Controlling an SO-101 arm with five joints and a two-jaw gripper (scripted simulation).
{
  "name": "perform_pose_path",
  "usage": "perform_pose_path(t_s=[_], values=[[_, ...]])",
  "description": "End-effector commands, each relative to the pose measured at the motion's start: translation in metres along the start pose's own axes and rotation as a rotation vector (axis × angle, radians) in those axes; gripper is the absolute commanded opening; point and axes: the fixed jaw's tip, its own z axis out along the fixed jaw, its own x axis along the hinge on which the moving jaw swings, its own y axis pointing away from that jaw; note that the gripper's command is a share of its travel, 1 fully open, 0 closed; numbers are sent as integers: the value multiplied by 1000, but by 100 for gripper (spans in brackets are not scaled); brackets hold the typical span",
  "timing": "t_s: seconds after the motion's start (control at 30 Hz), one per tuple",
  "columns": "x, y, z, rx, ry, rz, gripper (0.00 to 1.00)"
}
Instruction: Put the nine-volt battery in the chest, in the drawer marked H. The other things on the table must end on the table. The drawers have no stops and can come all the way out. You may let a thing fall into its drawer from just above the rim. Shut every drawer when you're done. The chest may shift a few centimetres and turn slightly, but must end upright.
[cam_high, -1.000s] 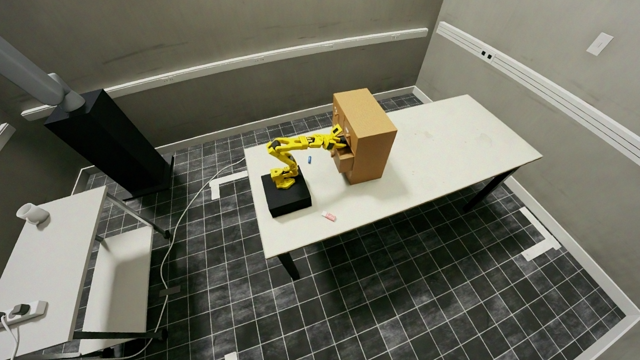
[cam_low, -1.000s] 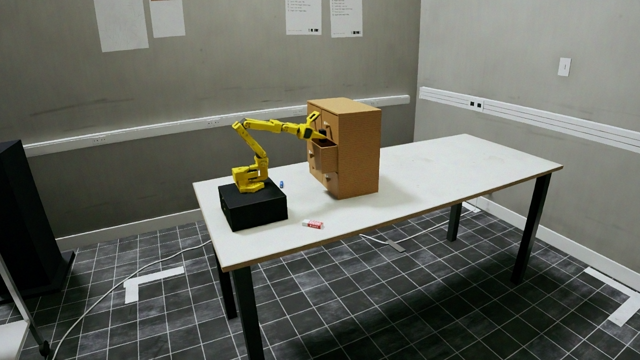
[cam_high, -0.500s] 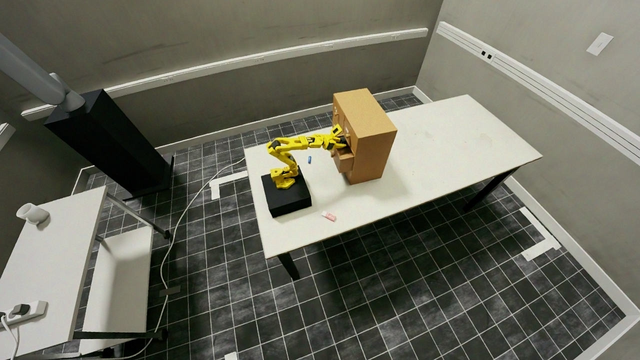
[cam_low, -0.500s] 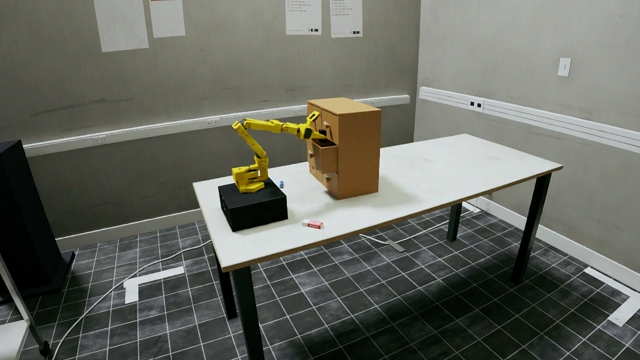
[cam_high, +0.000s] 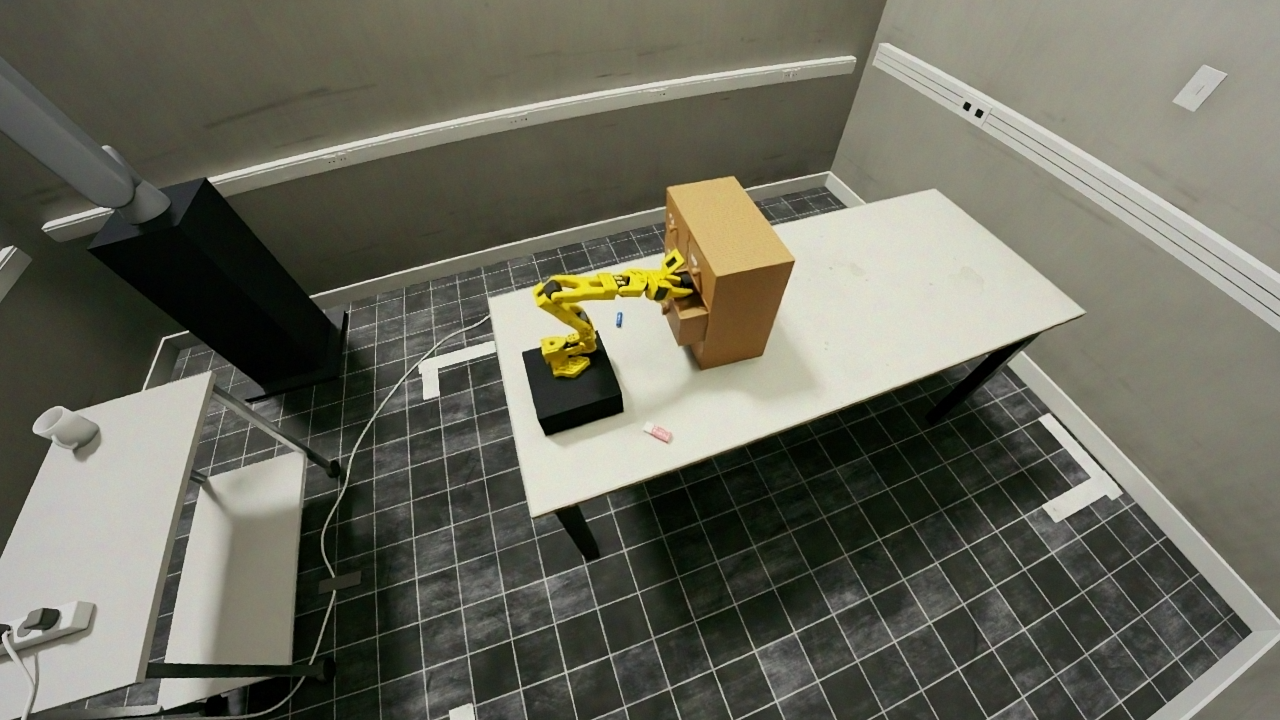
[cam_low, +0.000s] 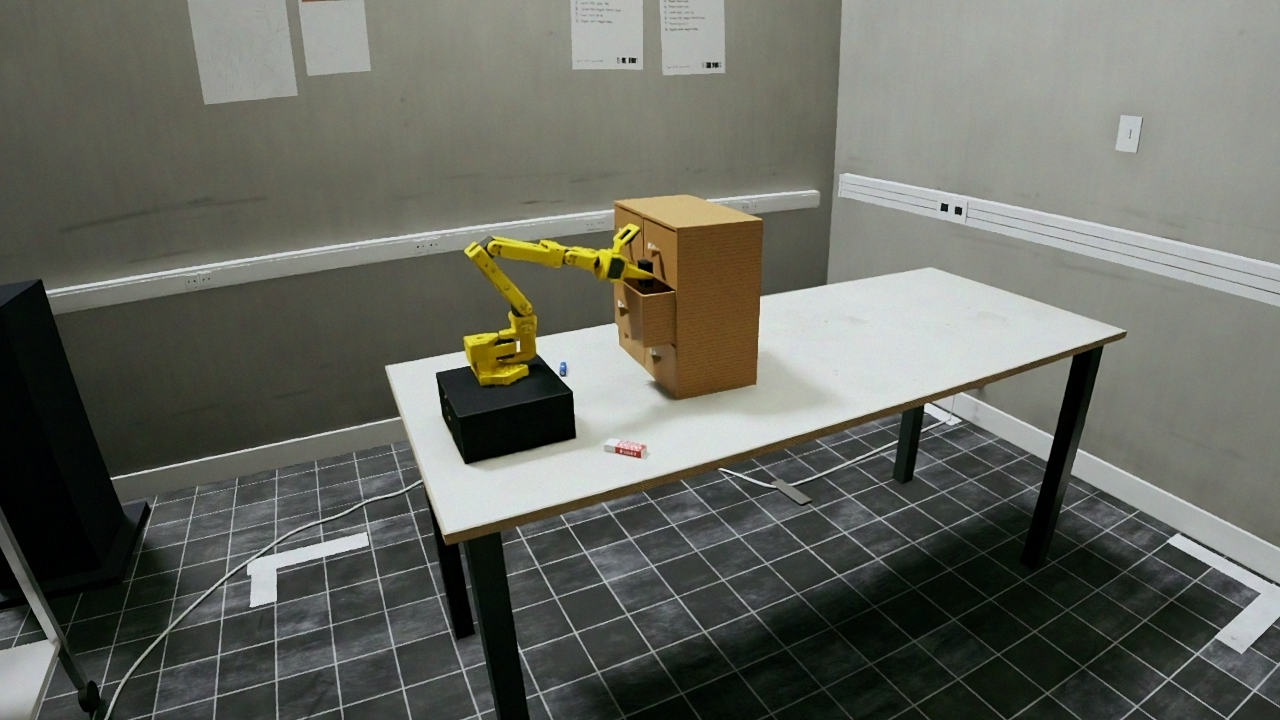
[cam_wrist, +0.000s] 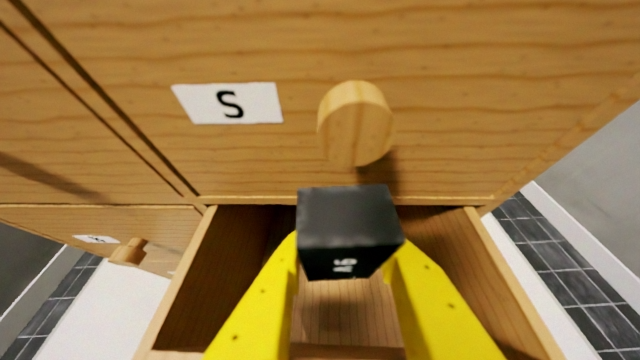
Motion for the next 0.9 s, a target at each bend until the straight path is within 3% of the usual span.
perform_pose_path(t_s=[0.0, 0.5, 0.87], values=[[3, -1, 1, 5, 5, -6, 0], [4, -2, 1, 5, 5, -5, 0], [4, -2, 1, 5, 5, -5, 12]])
